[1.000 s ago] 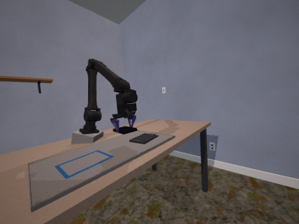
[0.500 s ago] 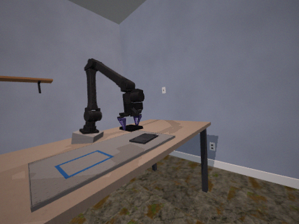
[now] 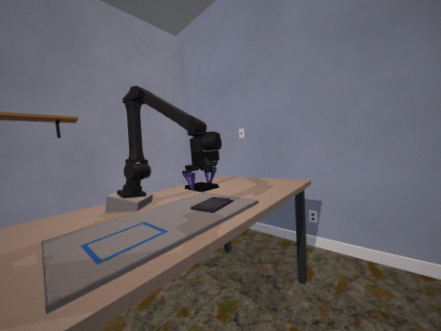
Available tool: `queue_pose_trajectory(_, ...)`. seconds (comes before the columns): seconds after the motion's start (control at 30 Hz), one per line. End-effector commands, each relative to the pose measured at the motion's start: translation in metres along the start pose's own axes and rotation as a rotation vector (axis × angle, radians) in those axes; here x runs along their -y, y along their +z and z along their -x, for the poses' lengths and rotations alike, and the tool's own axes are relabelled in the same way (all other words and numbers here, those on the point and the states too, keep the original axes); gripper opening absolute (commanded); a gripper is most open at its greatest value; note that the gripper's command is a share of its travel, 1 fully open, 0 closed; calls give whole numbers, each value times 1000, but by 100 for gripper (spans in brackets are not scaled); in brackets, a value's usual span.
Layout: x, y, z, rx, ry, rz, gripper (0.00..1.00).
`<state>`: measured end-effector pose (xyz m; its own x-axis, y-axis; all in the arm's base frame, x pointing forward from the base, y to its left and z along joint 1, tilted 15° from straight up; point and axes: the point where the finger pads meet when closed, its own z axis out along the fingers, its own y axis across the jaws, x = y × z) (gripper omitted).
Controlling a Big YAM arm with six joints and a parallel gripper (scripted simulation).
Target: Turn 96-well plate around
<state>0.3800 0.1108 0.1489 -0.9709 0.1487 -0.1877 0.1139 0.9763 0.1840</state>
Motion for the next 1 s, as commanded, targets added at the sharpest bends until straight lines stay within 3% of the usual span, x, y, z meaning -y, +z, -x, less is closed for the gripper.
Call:
queue_pose_trajectory(0.0,-23,-18,16,38,18,15,0)
queue_pose_trajectory(0.3,-46,-17,13,33,19,16,0)
queue_pose_trajectory(0.33,-42,-8,-1,7,21,2,0)
queue_pose_trajectory(0.4,-57,-18,12,33,19,17,0)
queue_pose_trajectory(0.57,-74,-18,10,32,19,18,0)
queue_pose_trajectory(0.77,-58,-16,4,24,43,7,0)
queue_pose_trajectory(0.97,-64,-15,-2,20,-130,10,0)
